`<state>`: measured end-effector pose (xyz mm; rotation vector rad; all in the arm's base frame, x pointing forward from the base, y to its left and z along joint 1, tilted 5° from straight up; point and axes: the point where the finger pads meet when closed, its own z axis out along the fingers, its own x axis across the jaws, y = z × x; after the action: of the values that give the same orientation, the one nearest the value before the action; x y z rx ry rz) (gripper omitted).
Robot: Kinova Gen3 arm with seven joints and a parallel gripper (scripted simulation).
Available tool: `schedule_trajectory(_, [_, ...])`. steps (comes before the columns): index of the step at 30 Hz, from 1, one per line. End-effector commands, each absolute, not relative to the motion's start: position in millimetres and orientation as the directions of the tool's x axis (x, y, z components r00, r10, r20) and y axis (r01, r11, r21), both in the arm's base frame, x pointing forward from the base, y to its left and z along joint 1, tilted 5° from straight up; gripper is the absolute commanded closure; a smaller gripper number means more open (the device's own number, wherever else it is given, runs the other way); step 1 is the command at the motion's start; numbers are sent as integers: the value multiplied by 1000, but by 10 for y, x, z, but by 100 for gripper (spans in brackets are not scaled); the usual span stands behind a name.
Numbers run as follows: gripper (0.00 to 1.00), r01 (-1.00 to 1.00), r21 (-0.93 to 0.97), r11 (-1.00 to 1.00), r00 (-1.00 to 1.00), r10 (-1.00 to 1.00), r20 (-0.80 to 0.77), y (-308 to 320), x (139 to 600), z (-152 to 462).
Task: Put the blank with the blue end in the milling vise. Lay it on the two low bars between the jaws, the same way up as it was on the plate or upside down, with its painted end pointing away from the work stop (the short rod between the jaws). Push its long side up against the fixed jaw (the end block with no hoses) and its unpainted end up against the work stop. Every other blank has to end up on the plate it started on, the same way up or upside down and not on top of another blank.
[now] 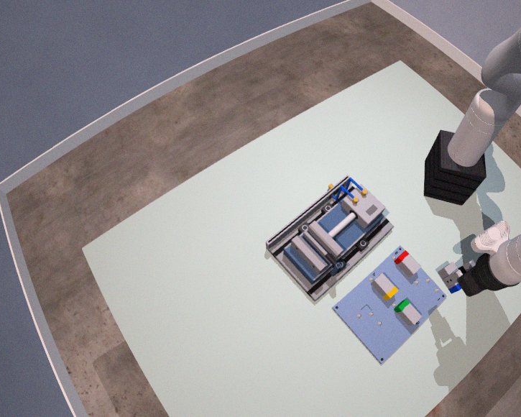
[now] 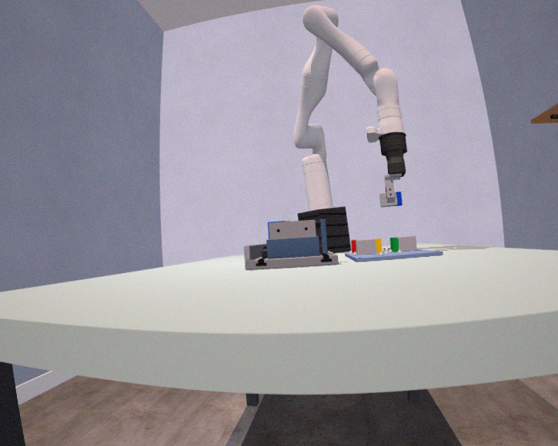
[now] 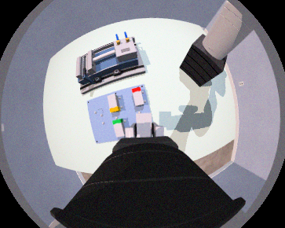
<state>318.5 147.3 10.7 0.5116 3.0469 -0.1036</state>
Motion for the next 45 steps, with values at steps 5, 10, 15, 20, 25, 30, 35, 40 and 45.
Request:
schedule_trajectory(5, [100,383,-53,922,-923,380,-66,1477,3191,109])
schedule_trajectory(10, [100,453,-48,890,-891,449,-70,1482,3190,111])
schedule_trajectory(15, [100,520,-42,853,-853,516,-73,1487,3190,112])
schedule_trajectory(20, [100,571,-37,820,-820,568,-76,1491,3190,113])
schedule_trajectory(25, [100,621,-34,783,-783,617,-77,1484,3190,112])
schedule_trajectory(30, [100,679,-27,734,-733,676,-79,1488,3190,114])
schedule_trajectory(35, [100,733,-21,680,-679,730,-81,1492,3190,115])
schedule_trajectory(40, [100,764,-18,645,-644,761,-81,1485,3191,113])
schedule_trajectory(45, [100,811,-11,585,-584,808,-83,1489,3191,115])
